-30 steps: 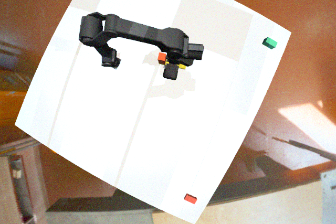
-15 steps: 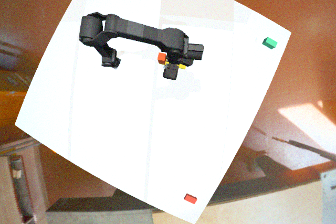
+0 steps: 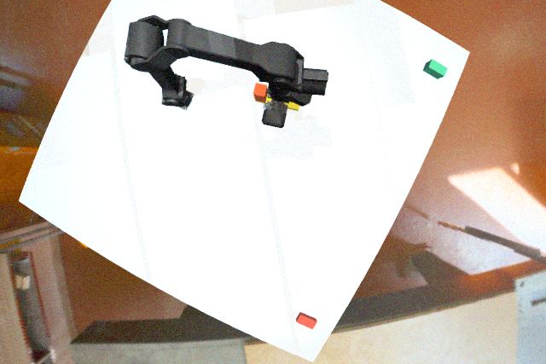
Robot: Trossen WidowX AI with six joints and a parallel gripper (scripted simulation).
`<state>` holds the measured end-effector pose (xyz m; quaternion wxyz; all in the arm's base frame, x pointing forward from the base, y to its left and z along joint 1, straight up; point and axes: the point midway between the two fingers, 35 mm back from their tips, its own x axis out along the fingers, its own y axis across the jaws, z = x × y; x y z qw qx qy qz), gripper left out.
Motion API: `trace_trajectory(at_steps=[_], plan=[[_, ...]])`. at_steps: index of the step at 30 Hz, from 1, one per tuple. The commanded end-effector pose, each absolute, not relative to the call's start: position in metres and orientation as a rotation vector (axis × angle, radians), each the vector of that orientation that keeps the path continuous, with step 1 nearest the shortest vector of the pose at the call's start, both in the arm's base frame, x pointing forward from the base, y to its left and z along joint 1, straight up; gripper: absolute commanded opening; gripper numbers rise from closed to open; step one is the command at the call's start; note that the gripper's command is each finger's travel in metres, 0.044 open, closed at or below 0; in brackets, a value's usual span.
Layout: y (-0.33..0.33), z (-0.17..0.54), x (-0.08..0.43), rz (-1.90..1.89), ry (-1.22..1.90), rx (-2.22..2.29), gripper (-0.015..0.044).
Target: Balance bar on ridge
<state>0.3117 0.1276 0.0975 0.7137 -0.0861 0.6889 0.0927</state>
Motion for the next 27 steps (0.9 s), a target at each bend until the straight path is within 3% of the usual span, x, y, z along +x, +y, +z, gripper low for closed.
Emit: trace_trajectory(at_steps=[1, 22, 27], plan=[[0.1276, 0.0973, 0.3116, 0.205, 1.527, -0.191, 0.0172], [0.1276, 0.0973, 0.3116, 0.205, 1.527, -0.191, 0.0185], [0.1276, 0.0973, 0.3116, 0.205, 1.527, -0.191, 0.0316]])
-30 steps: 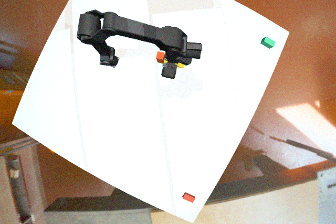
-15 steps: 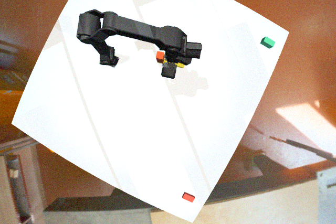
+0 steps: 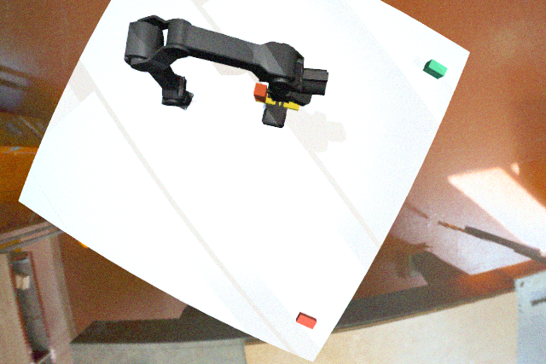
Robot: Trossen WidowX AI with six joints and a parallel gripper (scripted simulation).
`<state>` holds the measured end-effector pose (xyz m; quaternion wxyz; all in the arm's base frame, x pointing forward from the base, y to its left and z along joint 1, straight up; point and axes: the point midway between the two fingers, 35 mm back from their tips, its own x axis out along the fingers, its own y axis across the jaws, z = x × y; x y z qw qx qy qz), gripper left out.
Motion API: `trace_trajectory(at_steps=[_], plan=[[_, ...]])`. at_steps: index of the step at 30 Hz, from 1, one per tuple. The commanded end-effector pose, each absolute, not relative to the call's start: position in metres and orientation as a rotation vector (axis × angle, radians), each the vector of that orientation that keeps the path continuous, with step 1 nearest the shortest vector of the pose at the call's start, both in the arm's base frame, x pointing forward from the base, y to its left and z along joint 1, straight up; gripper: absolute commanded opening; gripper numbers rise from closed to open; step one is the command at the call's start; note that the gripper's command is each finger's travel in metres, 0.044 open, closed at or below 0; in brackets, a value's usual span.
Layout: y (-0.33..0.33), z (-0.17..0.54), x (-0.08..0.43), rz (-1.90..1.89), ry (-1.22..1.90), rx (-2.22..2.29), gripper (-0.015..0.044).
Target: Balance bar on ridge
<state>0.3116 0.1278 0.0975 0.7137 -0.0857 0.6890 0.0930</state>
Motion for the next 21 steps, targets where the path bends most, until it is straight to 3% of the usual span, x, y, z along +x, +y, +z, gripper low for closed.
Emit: trace_trajectory(at_steps=[1, 5, 9, 16, 21], plan=[[0.128, 0.097, 0.312, 0.205, 1.527, -0.191, 0.0342], [0.128, 0.097, 0.312, 0.205, 1.527, -0.191, 0.0440], [0.128, 0.106, 0.313, 0.206, 1.527, -0.191, 0.0440], [0.127, 0.189, 0.310, 0.206, 1.527, -0.190, 0.0440], [0.127, 0.197, 0.309, 0.206, 1.527, -0.190, 0.0440]])
